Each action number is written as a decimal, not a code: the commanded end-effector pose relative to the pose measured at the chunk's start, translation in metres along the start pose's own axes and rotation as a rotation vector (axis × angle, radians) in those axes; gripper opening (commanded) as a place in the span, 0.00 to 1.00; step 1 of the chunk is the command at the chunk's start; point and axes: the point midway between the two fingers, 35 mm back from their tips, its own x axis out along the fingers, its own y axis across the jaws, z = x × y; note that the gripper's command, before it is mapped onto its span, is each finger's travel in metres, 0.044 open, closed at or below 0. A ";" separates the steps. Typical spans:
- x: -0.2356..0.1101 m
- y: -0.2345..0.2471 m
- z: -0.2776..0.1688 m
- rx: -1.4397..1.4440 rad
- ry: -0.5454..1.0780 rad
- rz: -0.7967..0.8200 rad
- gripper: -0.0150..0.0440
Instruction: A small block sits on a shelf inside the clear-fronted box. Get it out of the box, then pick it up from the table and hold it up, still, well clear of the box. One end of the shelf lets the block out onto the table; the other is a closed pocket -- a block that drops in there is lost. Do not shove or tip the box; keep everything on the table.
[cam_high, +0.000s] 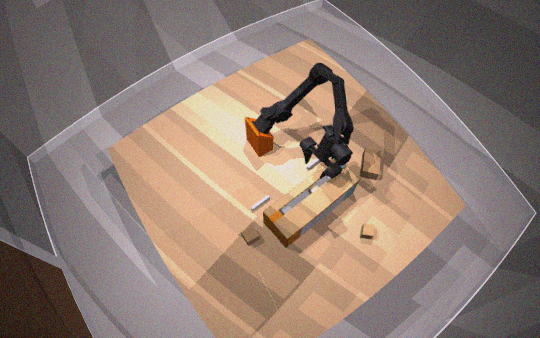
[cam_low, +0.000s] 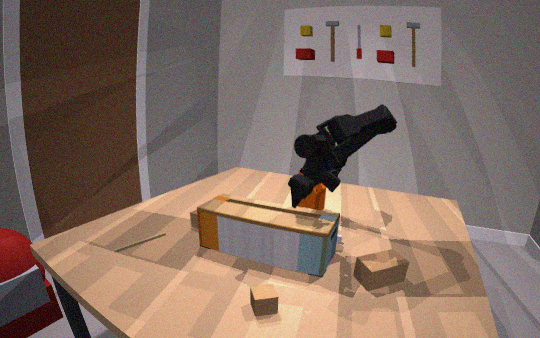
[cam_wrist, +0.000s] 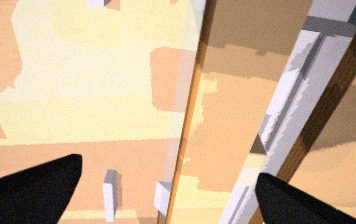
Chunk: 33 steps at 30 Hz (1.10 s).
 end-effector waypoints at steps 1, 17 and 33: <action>0.008 0.000 0.002 0.003 0.002 0.004 0.93; 0.032 -0.001 0.012 0.003 0.001 0.004 0.93; 0.055 0.001 0.022 0.003 -0.003 0.003 0.93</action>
